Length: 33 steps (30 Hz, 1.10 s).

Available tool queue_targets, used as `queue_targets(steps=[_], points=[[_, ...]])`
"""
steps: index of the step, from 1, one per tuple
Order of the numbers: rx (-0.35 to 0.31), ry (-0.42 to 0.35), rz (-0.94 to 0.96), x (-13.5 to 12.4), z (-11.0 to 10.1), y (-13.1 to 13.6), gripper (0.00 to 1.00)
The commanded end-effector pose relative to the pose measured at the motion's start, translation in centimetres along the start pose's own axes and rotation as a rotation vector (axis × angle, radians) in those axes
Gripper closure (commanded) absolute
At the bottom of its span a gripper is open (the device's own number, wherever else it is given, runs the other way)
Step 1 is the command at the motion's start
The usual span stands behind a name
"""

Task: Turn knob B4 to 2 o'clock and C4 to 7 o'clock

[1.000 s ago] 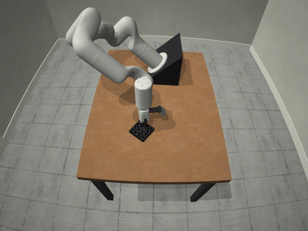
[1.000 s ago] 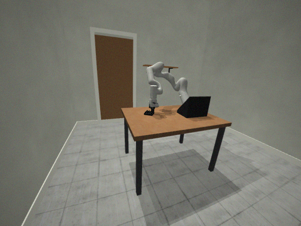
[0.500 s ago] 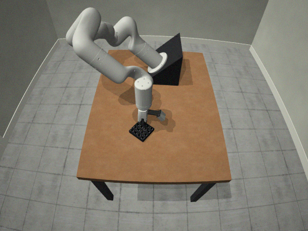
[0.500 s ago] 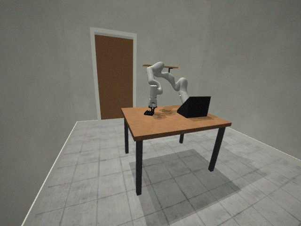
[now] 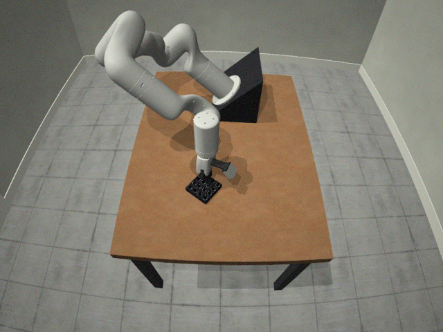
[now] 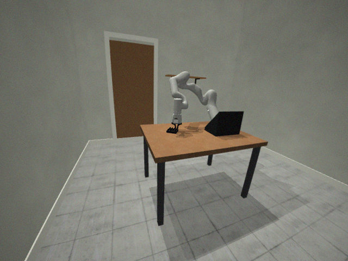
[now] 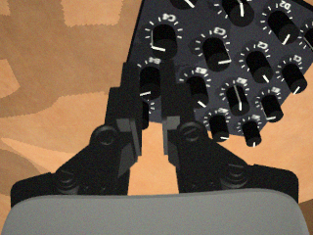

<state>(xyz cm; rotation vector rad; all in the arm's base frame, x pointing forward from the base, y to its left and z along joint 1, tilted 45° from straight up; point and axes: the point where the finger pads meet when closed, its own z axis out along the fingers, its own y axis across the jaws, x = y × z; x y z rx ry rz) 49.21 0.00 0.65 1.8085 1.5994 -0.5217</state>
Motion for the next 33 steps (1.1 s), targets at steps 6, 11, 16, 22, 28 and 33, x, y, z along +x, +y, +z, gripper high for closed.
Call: queue_targets(steps=[6,11,16,22,28,33], points=[[-0.003,0.001,0.049,0.03,-0.06,0.06,0.92],[-0.003,0.001,0.054,0.03,-0.06,0.06,0.92],[-0.003,0.001,0.054,0.03,-0.06,0.06,0.92],[-0.003,0.001,0.054,0.03,-0.06,0.06,0.92],[-0.003,0.001,0.054,0.03,-0.06,0.06,0.81],[-0.003,0.001,0.054,0.03,-0.06,0.06,0.81]])
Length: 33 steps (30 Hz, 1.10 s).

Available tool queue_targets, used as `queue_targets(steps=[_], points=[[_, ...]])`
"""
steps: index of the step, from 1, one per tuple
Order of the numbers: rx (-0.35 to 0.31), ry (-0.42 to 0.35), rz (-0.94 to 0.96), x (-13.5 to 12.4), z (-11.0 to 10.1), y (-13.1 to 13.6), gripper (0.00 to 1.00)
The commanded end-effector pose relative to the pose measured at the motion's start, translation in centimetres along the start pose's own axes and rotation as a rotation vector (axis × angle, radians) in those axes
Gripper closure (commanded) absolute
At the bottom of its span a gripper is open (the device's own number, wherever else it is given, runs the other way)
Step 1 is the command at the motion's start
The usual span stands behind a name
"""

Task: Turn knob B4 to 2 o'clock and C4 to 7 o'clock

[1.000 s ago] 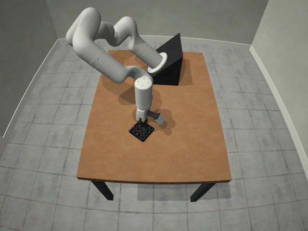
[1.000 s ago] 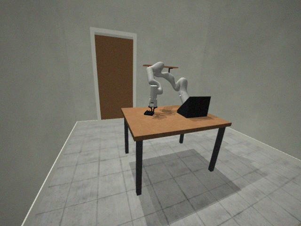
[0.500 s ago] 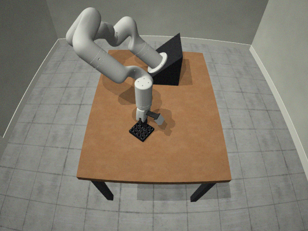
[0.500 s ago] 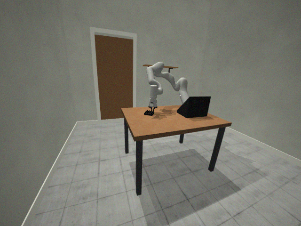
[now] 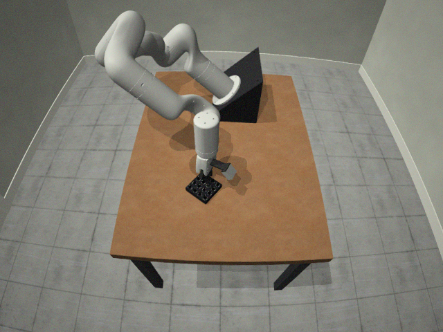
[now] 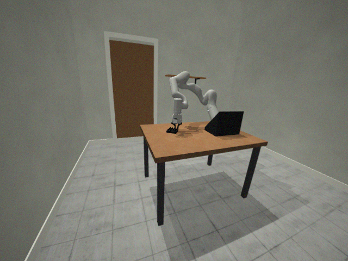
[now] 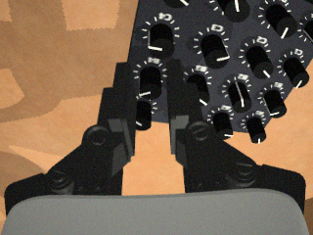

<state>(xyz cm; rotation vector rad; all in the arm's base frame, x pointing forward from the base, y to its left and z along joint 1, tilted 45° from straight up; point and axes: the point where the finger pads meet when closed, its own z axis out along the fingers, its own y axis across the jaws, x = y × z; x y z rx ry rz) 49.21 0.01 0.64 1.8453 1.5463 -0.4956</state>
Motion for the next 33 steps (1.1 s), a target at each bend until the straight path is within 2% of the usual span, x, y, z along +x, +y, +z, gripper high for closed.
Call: queue_targets(steps=[1,16,33], points=[[-0.001,0.001,0.000,0.0,-0.1,0.1,0.81],[-0.001,0.001,0.000,0.0,-0.3,0.1,0.81],[-0.001,0.001,0.001,0.0,-3.5,0.1,0.81]])
